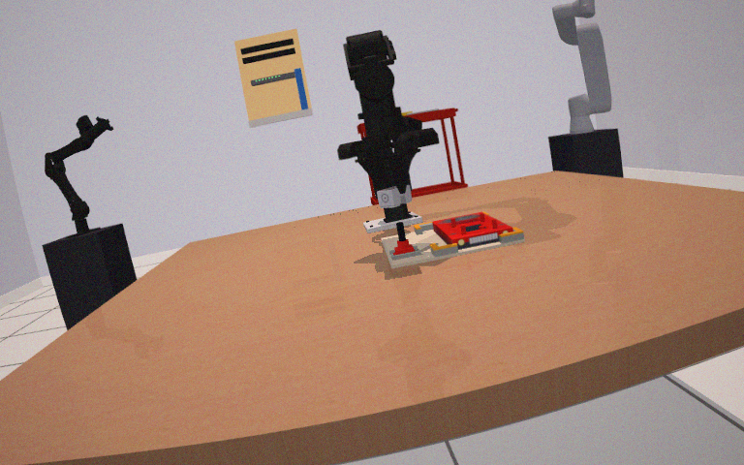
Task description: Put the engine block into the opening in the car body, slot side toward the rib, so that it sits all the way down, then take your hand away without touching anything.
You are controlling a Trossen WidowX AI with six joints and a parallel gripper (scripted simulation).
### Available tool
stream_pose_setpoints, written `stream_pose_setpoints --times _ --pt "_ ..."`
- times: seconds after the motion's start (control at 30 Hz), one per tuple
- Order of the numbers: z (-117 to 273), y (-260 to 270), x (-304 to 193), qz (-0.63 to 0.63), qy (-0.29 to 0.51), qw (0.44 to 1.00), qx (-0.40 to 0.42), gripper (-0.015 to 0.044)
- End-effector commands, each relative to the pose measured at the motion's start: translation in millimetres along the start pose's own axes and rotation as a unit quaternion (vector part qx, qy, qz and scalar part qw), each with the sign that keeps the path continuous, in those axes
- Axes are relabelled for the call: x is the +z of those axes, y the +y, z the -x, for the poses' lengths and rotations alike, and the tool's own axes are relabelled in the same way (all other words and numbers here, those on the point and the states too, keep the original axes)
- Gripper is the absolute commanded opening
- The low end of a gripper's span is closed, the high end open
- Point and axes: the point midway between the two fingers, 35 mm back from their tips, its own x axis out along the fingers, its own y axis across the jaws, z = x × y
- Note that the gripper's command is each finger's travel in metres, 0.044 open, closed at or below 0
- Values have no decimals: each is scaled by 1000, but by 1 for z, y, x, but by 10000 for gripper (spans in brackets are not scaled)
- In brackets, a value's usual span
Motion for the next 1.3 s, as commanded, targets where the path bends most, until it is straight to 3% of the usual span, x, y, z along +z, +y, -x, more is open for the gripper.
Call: stream_pose_setpoints --times 0.0,1.27 --pt "-4 -11 9 44 -1 999 -3 0" --pt "-44 -86 100 386 -3 923 -6 0"
